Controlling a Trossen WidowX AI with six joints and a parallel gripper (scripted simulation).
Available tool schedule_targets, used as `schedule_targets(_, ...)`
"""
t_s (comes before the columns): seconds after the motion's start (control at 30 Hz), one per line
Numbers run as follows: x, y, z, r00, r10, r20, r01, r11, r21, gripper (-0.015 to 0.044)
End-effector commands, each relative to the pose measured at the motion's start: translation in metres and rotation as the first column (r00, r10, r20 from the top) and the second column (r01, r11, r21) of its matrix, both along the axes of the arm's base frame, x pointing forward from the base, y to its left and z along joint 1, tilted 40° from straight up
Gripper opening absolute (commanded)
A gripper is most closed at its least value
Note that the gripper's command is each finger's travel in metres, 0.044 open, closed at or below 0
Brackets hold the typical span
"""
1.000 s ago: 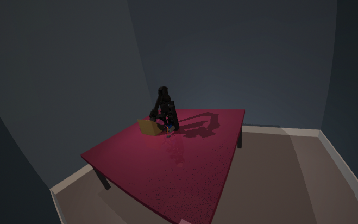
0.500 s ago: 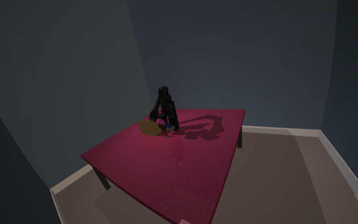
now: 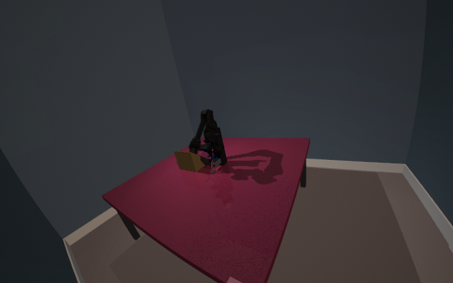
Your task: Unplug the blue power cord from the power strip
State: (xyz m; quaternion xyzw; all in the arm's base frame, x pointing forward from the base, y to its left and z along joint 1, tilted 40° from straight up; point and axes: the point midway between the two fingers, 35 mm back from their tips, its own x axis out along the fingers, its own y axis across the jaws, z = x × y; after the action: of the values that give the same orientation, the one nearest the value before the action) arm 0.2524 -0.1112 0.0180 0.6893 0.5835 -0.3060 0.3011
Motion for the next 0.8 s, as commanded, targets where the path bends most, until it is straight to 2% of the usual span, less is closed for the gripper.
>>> schedule_targets(0.0, 0.0, 0.0, 0.0, 1.0, 0.0, 0.002, 0.0, 1.0, 0.0, 0.0035)
schedule_targets(0.2, 0.0, -0.001, 0.0, 1.0, 0.0, 0.002, 0.0, 1.0, 0.0, 0.0)
schedule_targets(0.77, 0.0, -0.02, -0.014, 1.0, -0.002, 0.001, 0.002, 1.0, -0.001, 0.0)
